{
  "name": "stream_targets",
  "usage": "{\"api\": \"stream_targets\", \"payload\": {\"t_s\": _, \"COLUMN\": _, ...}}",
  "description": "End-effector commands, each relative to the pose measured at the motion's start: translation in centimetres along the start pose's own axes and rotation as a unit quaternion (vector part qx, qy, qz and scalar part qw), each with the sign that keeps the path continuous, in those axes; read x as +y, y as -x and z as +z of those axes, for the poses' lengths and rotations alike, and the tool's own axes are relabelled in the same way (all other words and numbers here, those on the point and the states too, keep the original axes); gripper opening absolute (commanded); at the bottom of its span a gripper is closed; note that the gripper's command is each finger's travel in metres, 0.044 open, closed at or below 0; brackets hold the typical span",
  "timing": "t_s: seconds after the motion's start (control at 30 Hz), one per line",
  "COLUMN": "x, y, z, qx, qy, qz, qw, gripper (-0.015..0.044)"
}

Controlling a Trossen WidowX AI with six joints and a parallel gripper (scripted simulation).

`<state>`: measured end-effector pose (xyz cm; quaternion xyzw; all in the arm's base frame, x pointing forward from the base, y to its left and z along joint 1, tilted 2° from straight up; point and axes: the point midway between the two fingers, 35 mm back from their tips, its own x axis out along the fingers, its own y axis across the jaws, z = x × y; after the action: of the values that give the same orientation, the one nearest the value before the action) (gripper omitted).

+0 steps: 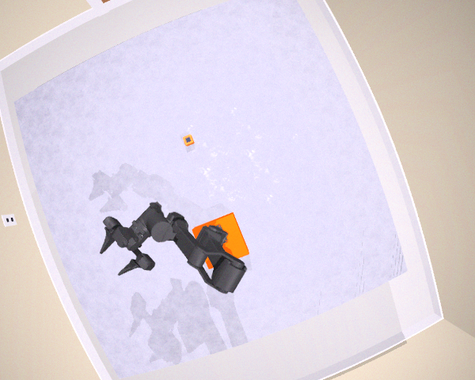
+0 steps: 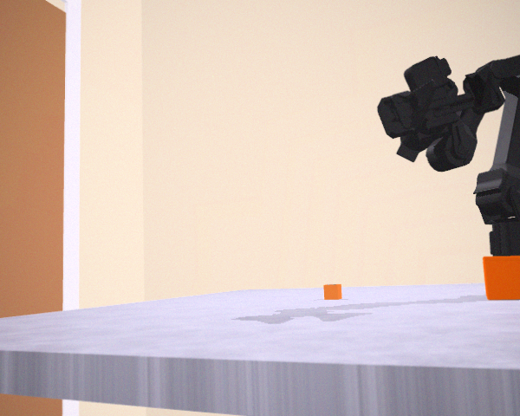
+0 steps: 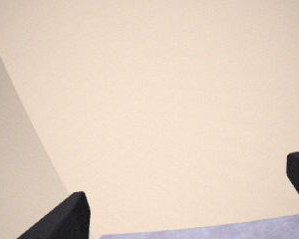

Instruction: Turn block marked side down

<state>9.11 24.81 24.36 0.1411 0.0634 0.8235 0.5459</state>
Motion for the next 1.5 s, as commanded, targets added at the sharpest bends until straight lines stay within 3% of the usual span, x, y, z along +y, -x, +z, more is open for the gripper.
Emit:
{"api": "stream_targets", "payload": {"t_s": 0.0, "x": -0.3, "y": 0.0, "z": 0.1, "qx": -0.001, "qy": -0.002, "qz": -0.004, "qw": 1.000, "gripper": 0.0426}}
{"api": "stream_targets", "payload": {"t_s": 0.3, "x": -13.6, "y": 4.0, "z": 2.7, "qx": -0.043, "qy": -0.099, "qz": -0.236, "qw": 0.966, "gripper": 0.0440}}
{"api": "stream_targets", "payload": {"t_s": 0.73, "x": -23.7, "y": 13.6, "z": 1.1, "qx": -0.020, "qy": -0.191, "qz": -0.471, "qw": 0.861, "gripper": 0.0440}}
{"api": "stream_targets", "payload": {"t_s": 1.1, "x": -26.7, "y": 23.4, "z": -2.5, "qx": 0.059, "qy": -0.284, "qz": -0.624, "qw": 0.726, "gripper": 0.0440}}
{"api": "stream_targets", "payload": {"t_s": 1.47, "x": -24.1, "y": 32.2, "z": -6.3, "qx": 0.178, "qy": -0.382, "qz": -0.703, "qw": 0.573, "gripper": 0.0440}}
